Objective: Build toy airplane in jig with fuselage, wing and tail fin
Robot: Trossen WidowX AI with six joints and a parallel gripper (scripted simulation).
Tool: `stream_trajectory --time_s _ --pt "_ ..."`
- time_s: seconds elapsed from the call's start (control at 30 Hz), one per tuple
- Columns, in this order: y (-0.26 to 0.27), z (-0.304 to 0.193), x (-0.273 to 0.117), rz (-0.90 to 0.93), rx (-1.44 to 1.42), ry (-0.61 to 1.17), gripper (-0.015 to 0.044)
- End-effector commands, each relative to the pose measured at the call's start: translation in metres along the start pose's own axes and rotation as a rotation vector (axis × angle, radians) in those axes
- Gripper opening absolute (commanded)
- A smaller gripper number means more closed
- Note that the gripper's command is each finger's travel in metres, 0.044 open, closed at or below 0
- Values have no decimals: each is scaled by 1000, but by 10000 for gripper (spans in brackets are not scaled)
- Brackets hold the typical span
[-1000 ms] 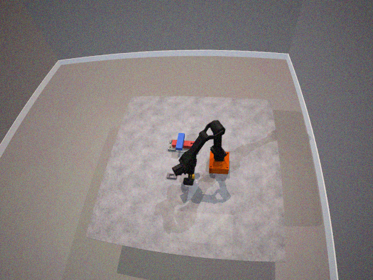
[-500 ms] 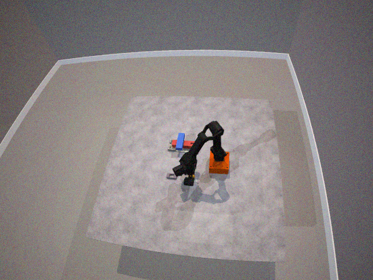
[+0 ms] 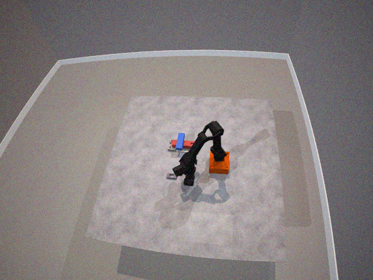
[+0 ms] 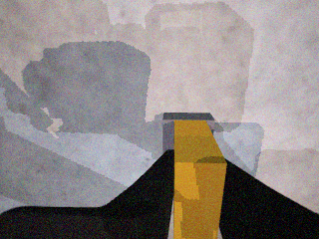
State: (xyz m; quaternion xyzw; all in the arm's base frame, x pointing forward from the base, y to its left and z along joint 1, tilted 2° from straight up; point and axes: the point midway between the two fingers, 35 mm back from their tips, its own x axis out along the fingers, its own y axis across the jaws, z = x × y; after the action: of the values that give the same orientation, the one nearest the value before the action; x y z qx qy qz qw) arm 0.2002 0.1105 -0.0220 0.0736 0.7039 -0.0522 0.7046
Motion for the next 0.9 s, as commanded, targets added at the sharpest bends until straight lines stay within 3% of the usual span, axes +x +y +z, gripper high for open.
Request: stream_trajectory --time_s 0.0,0.87 --pt "1 0 -1 2 4 1 0" --pt "7 8 -63 -3 5 -1 0"
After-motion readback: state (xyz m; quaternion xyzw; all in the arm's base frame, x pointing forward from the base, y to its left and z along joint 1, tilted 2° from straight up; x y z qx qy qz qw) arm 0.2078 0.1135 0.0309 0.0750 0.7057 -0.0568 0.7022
